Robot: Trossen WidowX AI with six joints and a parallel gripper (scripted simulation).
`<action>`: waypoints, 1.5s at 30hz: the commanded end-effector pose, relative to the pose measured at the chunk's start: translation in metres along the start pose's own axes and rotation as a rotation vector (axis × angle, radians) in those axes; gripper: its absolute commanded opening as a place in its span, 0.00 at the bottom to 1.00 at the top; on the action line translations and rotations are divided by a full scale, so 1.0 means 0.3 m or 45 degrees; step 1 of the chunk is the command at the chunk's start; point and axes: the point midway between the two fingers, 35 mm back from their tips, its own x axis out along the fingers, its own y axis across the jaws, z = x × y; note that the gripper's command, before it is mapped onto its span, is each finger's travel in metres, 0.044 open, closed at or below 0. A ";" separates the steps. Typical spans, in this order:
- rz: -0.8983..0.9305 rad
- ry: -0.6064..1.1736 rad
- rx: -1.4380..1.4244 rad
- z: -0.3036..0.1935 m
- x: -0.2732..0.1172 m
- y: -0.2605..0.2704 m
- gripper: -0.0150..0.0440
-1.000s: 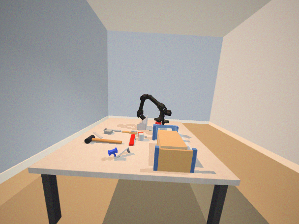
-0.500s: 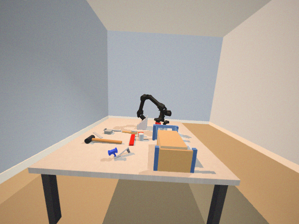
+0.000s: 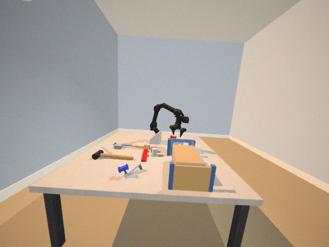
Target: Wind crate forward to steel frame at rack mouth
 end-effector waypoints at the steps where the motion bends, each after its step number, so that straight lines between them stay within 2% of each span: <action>1: 0.026 0.051 0.014 0.009 -0.197 -0.016 1.00; 8: 0.048 0.040 0.010 0.013 -0.195 -0.010 1.00; 25: 0.048 0.040 0.010 0.013 -0.195 -0.010 0.25; 45: 0.026 0.052 0.010 0.013 -0.194 -0.011 0.25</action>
